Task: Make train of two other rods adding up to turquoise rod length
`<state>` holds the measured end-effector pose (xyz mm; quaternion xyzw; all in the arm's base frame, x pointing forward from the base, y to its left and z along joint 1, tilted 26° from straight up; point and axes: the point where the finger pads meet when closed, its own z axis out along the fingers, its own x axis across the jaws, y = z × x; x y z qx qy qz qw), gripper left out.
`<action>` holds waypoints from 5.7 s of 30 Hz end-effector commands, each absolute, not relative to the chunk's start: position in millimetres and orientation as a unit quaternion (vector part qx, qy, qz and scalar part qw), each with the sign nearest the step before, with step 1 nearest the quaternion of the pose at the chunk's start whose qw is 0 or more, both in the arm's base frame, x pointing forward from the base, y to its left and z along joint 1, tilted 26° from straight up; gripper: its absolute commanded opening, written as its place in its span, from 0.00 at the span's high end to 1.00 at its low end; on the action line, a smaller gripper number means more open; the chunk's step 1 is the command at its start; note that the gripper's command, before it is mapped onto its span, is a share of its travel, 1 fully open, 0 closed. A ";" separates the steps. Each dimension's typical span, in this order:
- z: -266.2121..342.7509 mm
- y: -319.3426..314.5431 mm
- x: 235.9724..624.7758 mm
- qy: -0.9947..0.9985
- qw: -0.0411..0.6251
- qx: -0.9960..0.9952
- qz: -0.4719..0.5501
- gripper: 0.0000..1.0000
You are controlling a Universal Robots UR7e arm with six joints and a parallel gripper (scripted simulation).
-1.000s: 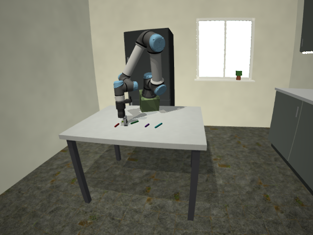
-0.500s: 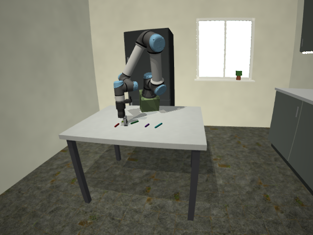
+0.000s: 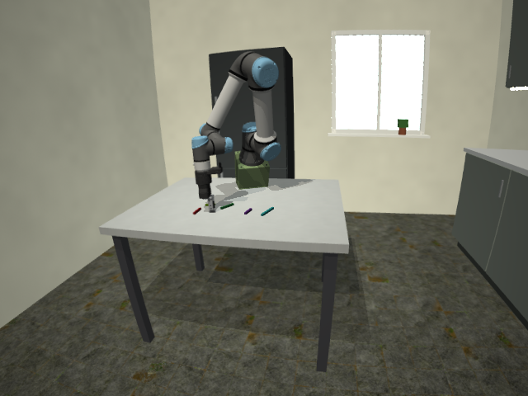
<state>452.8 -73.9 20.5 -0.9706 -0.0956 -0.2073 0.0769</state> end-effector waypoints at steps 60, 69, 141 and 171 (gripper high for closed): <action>5.5 -70.9 459.6 -0.096 0.076 -0.970 -0.208 0.46; 5.5 -70.9 459.6 -0.096 0.076 -0.970 -0.208 0.46; 80.1 -86.5 427.5 -0.096 0.076 -0.970 -0.208 0.76; 95.7 -89.7 420.8 -0.095 0.077 -0.971 -0.208 0.76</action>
